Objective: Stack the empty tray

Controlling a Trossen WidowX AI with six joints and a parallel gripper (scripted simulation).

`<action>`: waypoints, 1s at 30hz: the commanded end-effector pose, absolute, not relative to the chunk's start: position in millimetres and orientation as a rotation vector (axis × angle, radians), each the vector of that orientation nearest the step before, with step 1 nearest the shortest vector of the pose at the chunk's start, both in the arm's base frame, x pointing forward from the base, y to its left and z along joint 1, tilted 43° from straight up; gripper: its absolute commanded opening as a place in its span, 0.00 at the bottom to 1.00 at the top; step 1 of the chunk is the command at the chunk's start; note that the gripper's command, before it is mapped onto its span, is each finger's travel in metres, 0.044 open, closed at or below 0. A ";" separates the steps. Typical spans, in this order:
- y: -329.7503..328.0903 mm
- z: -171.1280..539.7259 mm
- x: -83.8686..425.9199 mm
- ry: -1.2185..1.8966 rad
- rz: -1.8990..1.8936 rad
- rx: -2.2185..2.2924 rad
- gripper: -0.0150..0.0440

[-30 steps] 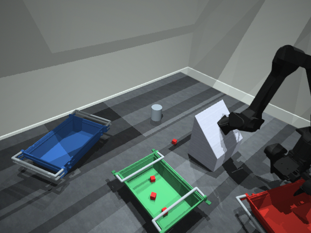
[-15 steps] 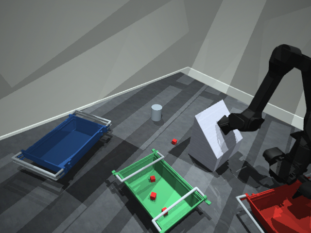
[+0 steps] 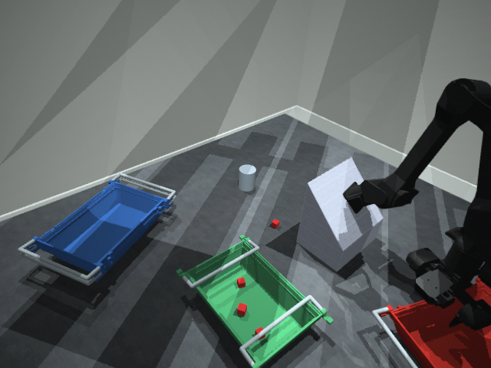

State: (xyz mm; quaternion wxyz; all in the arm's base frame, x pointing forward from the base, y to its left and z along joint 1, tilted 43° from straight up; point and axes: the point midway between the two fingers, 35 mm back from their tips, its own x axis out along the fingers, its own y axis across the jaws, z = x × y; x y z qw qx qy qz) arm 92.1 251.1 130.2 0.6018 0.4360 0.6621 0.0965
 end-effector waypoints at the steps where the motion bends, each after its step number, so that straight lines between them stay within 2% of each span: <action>1: 253.8 122.2 91.4 1.534 0.214 1.008 1.00; 9: 253.8 122.2 91.4 1.534 0.214 1.008 1.00; 24: 253.8 122.2 91.4 1.534 0.214 1.008 0.63; 30: 253.8 122.2 91.4 1.534 0.214 1.008 0.56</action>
